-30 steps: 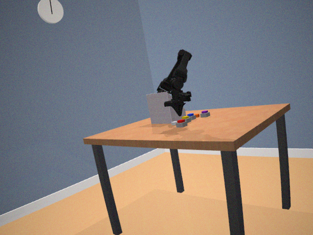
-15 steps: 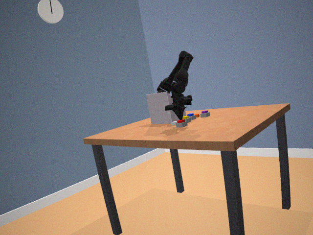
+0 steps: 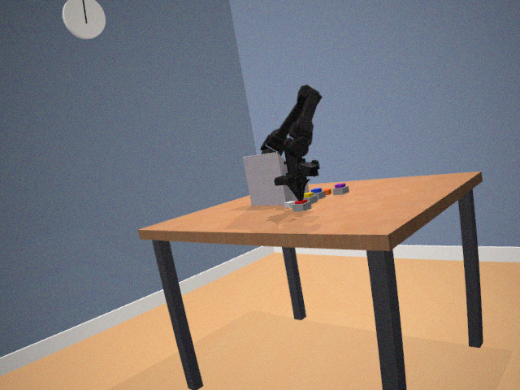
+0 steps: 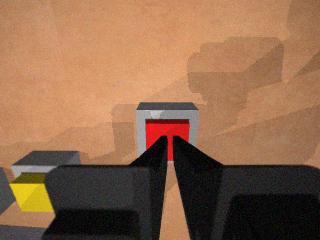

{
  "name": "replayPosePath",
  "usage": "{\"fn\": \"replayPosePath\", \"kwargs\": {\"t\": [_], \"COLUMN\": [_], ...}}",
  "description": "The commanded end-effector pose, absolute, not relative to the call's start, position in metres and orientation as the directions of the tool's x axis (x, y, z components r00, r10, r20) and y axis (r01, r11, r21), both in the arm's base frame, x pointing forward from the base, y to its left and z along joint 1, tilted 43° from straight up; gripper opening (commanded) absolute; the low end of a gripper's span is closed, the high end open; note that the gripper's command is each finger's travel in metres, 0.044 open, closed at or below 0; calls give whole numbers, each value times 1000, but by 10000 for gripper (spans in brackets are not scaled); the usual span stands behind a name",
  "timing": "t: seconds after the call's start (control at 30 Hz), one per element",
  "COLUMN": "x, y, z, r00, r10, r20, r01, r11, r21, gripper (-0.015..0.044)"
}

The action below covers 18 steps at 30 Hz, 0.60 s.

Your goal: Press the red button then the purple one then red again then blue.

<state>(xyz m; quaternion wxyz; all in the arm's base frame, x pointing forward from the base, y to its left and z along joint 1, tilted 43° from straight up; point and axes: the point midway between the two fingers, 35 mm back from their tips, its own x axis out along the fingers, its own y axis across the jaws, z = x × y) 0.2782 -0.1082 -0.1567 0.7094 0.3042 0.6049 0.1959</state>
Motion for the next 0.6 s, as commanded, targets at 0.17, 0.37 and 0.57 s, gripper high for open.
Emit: {"fn": "replayPosePath", "kwargs": {"t": [0.17, 0.37, 0.57], "x": [277, 274, 269], "y": [-106, -122, -137], "z": [-157, -141, -123], "r00": [189, 190, 189], "r10": [651, 648, 648], "r20": [-735, -737, -738], "r01": [94, 93, 96], "r11": [733, 736, 735], "r21": [674, 671, 671], "gripper": [20, 20, 20]}}
